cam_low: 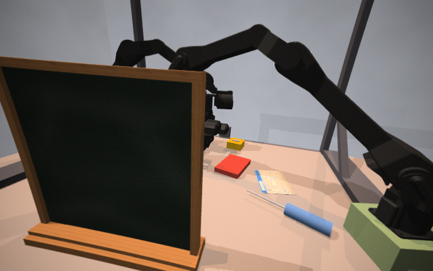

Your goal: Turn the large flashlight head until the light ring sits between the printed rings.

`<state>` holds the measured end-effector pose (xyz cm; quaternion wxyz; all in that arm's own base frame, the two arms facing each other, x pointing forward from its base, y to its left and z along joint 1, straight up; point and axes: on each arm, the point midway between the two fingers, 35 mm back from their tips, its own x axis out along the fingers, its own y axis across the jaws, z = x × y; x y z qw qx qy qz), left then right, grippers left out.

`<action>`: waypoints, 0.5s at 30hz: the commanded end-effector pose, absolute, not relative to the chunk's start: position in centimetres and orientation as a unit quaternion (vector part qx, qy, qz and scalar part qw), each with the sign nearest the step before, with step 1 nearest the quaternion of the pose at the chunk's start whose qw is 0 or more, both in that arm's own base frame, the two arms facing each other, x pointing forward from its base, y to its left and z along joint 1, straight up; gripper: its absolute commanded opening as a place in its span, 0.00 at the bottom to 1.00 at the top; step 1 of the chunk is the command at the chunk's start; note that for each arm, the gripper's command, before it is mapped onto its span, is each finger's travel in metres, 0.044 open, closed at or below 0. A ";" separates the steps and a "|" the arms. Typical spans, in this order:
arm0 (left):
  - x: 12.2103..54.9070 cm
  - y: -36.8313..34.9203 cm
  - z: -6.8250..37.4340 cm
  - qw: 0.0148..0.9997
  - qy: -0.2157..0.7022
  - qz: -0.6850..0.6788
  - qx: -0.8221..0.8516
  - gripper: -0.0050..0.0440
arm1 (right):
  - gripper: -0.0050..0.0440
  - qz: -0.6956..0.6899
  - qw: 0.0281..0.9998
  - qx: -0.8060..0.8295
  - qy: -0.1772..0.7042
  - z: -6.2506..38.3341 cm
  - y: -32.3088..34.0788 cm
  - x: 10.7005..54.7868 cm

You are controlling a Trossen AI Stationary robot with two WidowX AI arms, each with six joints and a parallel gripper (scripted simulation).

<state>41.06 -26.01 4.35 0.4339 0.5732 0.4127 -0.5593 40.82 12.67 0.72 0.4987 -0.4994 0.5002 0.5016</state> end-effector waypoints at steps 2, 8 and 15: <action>41.1 -26.2 5.7 0.444 0.402 -0.556 0.576 1.00 | 0.37 0.496 0.511 -0.506 0.487 2.4 12.9 41.3; 41.0 -26.2 5.6 0.455 0.391 -0.544 0.587 1.00 | 0.37 0.496 0.511 -0.506 0.487 2.4 12.9 41.3; 40.9 -26.3 5.8 0.476 0.367 -0.525 0.602 1.00 | 0.37 0.496 0.511 -0.506 0.487 2.4 12.9 41.3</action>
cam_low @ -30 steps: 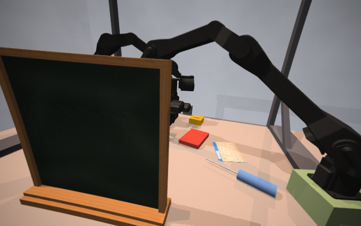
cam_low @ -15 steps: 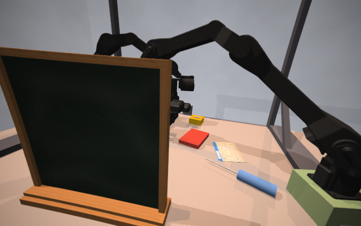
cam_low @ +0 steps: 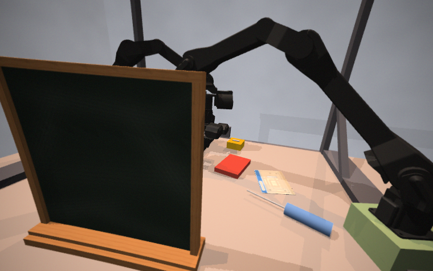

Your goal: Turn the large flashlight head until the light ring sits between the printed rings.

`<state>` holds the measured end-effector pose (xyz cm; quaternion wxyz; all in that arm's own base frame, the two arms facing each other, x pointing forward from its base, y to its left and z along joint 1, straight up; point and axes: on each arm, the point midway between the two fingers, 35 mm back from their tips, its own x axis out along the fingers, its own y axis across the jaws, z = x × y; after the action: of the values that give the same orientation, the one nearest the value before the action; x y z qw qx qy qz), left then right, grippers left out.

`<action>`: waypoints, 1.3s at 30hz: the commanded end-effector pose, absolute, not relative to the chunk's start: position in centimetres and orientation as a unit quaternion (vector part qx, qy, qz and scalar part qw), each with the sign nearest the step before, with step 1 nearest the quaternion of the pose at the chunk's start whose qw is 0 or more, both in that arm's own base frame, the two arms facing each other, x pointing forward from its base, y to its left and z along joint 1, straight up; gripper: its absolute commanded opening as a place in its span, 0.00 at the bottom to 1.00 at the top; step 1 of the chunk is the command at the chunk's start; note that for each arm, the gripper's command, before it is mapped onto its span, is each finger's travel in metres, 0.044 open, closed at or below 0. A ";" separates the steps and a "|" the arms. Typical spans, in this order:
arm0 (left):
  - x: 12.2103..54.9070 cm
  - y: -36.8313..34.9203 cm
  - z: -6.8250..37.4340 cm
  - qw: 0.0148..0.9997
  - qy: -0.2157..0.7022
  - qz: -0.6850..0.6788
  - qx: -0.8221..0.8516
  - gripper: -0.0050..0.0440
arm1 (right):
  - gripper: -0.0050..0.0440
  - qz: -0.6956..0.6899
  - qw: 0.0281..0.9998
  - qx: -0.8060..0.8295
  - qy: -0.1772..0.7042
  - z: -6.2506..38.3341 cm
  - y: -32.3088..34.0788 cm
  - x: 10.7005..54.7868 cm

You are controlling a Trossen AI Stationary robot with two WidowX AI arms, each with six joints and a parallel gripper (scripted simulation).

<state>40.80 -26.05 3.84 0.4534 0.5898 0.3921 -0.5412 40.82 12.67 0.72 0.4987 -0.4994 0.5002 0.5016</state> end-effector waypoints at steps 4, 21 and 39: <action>40.8 -26.2 5.6 0.479 0.364 -0.523 0.604 1.00 | 0.37 0.496 0.511 -0.506 0.487 2.4 12.9 41.3; 39.4 -25.7 5.3 0.513 0.326 -0.489 0.625 1.00 | 0.37 0.496 0.511 -0.506 0.487 2.4 12.9 41.3; 38.9 -25.4 5.4 0.530 0.309 -0.472 0.633 1.00 | 0.37 0.496 0.511 -0.506 0.487 2.4 12.9 41.3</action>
<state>38.79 -25.44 4.41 0.5234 0.6318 0.3144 -0.4775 40.82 12.67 0.72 0.4987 -0.4994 0.5002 0.5016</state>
